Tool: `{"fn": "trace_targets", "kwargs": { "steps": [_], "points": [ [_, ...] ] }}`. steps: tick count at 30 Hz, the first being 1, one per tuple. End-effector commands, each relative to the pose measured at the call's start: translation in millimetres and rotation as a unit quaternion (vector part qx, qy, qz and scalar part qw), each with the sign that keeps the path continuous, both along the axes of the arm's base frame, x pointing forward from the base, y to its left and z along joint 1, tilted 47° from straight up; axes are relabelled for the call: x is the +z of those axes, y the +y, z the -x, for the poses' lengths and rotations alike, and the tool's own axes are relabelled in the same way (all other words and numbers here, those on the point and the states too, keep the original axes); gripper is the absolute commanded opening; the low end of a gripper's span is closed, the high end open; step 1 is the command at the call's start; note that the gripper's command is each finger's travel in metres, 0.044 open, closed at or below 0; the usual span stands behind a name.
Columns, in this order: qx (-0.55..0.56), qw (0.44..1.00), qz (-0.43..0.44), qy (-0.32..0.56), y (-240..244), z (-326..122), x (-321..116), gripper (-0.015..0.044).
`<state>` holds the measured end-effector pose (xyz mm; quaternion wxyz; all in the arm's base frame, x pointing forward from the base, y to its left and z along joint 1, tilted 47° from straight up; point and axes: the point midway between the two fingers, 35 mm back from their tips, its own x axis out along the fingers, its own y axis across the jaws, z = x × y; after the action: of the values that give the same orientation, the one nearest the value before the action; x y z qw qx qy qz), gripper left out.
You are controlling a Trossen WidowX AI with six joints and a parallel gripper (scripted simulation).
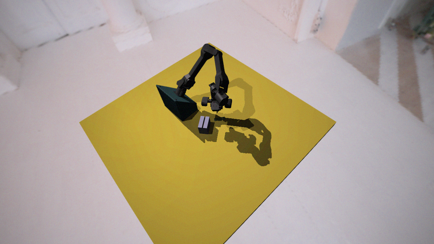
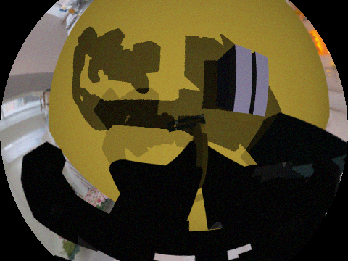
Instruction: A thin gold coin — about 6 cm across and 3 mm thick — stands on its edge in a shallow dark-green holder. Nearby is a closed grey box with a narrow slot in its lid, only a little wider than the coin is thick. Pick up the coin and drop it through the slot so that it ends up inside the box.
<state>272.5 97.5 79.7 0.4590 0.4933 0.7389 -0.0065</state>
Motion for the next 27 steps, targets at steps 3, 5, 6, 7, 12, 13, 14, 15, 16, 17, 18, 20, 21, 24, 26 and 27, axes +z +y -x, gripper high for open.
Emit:
{"fn": "trace_targets", "kwargs": {
  "steps": [3, 5, 6, 7, 12, 13, 14, 15, 16, 17, 18, 20, 21, 24, 26, 27],
  "points": [
    [0.000, 1.000, 0.004, 0.000, -11, -2, -13, 0.0000],
    [0.000, 1.000, 0.005, 0.000, -15, -2, -16, 0.0000],
    [0.000, 1.000, 0.005, 0.000, -17, -3, -18, 0.0000],
    [-0.001, 1.000, 0.006, 0.000, -18, -3, -20, 0.0000],
    [-0.001, 1.000, 0.007, 0.000, -27, -3, -30, 0.0000],
    [-0.001, 1.000, 0.007, 0.000, -29, -3, -32, 0.0000],
    [-0.001, 1.000, 0.007, 0.000, -31, -3, -33, 0.0000],
    [-0.001, 1.000, 0.007, 0.000, -33, -3, -35, 0.0000],
    [-0.001, 1.000, 0.007, 0.000, -35, -3, -37, 0.0000],
    [-0.001, 1.000, 0.007, 0.000, -36, -3, -39, 0.0000],
    [-0.001, 1.000, 0.007, 0.000, -38, -3, -41, 0.0000],
    [-0.001, 1.000, 0.007, 0.000, -42, -3, -45, 0.0000],
    [0.000, 1.000, 0.007, 0.000, -44, -3, -46, 0.0000],
    [0.001, 1.000, 0.007, 0.000, -49, -2, -52, 0.0000],
    [0.001, 1.000, 0.007, 0.000, -52, -1, -56, 0.0000],
    [0.002, 1.000, 0.007, 0.000, -54, -1, -57, 0.0000]
  ]
}}
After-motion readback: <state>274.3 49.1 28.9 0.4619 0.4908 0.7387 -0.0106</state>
